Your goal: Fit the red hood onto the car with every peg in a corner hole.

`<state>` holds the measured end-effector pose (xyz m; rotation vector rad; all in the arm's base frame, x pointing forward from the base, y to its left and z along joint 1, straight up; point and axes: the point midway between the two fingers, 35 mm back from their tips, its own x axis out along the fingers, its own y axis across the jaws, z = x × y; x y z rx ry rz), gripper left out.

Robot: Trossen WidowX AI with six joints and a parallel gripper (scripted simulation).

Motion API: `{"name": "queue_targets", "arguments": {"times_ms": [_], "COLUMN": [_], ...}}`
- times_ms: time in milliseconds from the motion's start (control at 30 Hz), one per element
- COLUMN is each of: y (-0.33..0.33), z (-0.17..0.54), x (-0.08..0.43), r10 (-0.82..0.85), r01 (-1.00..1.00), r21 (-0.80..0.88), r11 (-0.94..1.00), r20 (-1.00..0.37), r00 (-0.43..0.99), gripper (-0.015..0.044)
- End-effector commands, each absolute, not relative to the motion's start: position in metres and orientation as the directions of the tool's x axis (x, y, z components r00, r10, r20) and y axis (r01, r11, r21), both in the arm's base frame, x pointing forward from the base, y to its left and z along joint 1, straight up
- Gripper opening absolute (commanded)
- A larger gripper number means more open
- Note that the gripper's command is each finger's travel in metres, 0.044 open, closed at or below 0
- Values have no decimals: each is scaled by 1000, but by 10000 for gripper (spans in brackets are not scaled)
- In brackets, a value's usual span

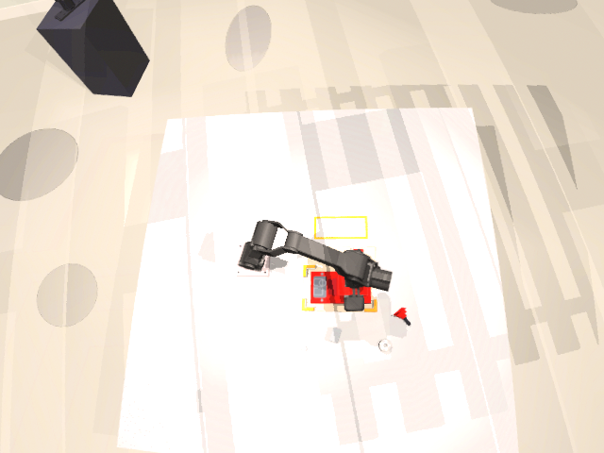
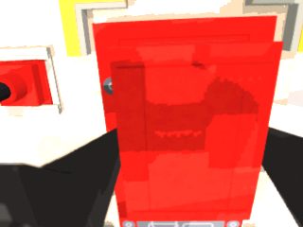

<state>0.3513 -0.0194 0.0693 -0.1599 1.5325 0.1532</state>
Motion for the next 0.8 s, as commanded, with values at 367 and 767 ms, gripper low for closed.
{"name": "queue_targets", "arguments": {"times_ms": [367, 767], "y": [-19, -19], "z": [64, 60], "x": [352, 352], "r10": [-2, -3], "r01": [-200, -199], "r21": [-9, -9], "r11": [980, 980], "r20": [-999, -999], "r00": [33, 33], "gripper": [0, 0]}}
